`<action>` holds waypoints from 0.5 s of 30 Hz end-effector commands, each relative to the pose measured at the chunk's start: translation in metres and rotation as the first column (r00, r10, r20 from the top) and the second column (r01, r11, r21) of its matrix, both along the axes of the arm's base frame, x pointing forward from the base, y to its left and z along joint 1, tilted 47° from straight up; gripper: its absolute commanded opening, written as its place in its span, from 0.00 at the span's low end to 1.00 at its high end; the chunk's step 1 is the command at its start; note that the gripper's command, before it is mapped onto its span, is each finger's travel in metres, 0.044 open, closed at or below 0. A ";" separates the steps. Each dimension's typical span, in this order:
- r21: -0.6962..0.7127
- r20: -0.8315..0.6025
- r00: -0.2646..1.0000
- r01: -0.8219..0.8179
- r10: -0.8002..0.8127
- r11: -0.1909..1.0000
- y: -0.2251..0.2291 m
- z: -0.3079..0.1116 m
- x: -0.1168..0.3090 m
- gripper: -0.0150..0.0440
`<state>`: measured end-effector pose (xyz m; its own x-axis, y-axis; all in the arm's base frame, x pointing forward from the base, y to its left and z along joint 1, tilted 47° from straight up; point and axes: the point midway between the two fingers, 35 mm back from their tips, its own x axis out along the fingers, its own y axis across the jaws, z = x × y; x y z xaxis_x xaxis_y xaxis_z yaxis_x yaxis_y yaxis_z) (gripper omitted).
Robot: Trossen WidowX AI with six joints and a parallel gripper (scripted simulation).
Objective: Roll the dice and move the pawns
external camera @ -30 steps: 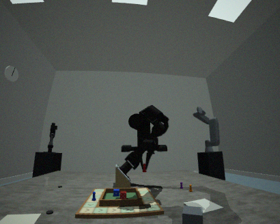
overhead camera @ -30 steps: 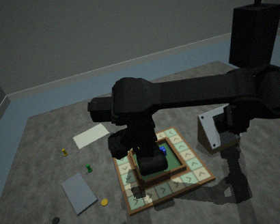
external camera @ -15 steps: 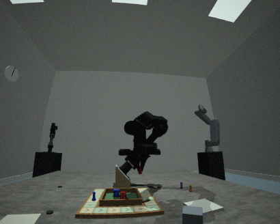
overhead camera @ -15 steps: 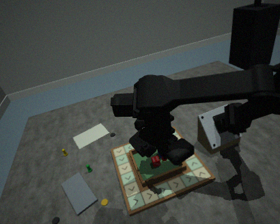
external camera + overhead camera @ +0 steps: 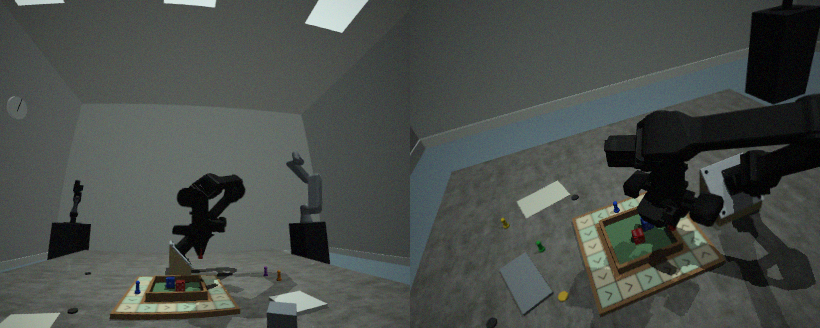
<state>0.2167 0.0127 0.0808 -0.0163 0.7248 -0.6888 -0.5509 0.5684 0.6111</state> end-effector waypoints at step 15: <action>-0.024 0.253 0.936 -0.245 0.243 0.969 0.016 -0.026 -0.056 0.25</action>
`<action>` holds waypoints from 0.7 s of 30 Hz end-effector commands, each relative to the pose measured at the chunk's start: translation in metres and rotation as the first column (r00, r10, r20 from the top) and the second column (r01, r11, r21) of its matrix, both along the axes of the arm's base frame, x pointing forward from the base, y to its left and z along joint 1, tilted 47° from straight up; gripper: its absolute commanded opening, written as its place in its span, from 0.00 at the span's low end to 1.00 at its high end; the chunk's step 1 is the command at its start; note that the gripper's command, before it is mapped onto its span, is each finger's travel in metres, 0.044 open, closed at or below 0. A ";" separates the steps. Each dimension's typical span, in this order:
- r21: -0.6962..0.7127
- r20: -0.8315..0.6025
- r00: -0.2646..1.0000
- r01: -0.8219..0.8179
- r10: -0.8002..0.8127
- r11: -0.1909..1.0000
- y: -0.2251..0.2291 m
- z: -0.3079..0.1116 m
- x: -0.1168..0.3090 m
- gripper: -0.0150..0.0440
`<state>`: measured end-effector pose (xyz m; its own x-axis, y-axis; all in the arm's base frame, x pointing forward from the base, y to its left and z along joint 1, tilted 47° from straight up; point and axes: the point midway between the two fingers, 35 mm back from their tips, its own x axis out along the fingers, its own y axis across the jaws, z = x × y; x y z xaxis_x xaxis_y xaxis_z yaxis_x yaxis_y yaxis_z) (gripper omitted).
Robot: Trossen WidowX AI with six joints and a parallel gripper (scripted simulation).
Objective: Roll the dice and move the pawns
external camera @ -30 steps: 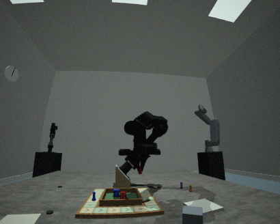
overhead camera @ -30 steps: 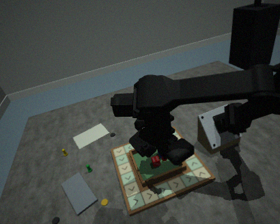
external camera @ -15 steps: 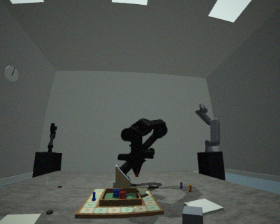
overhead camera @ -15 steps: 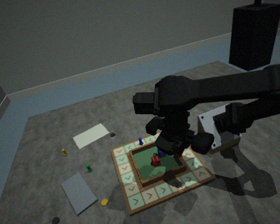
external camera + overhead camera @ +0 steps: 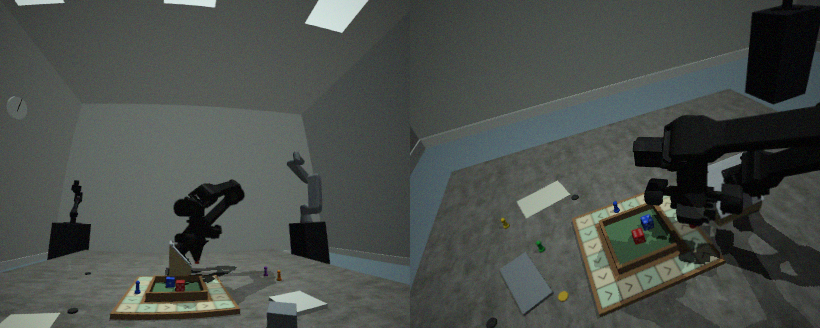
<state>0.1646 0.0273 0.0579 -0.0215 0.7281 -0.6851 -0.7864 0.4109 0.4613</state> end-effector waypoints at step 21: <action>-0.002 0.029 0.999 -0.023 0.024 1.000 0.028 -0.028 -0.005 0.25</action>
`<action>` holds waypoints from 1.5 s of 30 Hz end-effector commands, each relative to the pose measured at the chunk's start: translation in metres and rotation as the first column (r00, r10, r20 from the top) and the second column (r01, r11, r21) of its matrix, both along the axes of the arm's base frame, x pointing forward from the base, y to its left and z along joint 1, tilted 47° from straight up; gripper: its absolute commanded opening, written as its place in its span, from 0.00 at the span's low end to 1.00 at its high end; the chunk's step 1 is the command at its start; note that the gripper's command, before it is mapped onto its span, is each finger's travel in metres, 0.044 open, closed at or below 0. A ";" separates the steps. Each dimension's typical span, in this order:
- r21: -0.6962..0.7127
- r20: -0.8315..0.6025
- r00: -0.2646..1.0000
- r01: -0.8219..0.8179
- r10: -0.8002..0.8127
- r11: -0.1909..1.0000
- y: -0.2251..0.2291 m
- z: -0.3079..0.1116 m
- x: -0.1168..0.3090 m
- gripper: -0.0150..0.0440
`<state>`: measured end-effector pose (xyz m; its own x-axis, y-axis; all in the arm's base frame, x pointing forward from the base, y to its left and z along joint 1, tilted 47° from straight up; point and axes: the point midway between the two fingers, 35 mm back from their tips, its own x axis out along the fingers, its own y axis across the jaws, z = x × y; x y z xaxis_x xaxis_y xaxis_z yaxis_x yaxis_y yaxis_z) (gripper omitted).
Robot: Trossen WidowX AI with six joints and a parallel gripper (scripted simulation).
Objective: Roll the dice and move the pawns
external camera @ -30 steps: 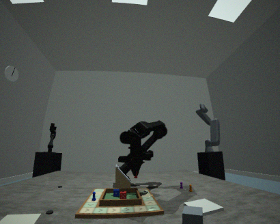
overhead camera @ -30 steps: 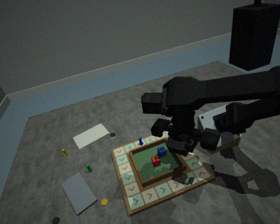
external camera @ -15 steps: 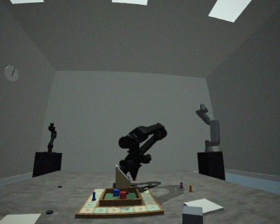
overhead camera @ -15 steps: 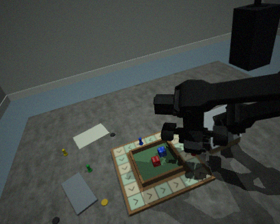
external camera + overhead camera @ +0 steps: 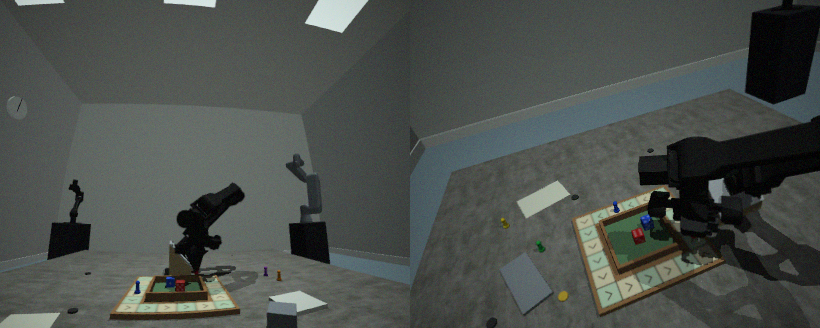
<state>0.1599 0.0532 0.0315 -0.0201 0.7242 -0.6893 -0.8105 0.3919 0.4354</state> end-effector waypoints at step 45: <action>-0.074 -0.344 0.876 0.334 -0.338 0.940 -0.082 -0.008 0.074 0.59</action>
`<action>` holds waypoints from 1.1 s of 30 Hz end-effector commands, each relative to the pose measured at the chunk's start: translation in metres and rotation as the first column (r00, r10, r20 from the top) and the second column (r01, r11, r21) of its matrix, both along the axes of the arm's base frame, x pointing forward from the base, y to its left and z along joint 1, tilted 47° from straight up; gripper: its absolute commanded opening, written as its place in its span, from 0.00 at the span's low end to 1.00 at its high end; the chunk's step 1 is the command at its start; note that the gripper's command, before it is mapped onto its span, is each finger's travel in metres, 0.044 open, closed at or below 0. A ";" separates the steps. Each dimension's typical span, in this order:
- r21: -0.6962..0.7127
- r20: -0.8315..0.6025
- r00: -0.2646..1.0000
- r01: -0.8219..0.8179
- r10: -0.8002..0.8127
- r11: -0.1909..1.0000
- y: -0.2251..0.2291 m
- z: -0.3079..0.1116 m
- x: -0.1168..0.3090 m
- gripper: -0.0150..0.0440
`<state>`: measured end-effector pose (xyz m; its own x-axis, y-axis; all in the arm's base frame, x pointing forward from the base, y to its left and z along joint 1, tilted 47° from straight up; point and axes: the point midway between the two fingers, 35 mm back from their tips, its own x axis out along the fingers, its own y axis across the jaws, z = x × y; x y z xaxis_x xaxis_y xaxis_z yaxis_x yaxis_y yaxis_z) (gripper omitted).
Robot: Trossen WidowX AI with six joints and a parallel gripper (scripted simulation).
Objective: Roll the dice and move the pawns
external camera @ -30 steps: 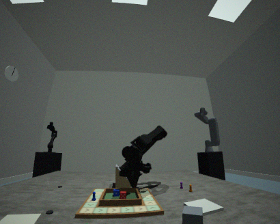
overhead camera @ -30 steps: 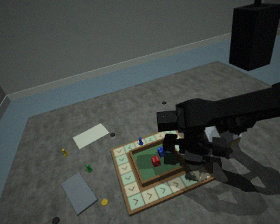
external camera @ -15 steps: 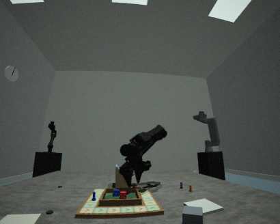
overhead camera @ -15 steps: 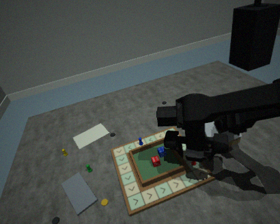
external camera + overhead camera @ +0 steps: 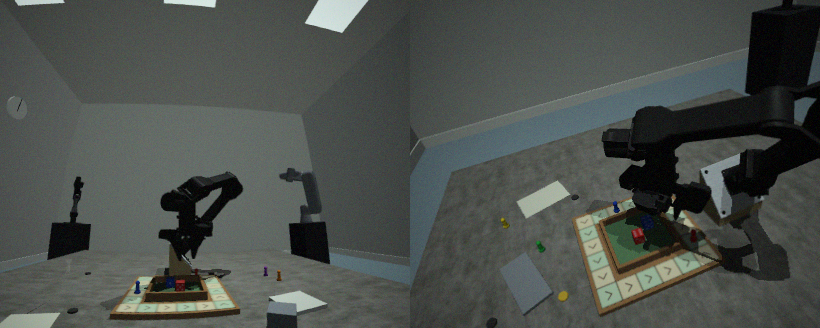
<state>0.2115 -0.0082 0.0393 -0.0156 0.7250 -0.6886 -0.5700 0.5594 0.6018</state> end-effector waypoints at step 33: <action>-0.161 -0.502 0.710 0.484 -0.493 0.860 -0.070 -0.127 0.083 0.59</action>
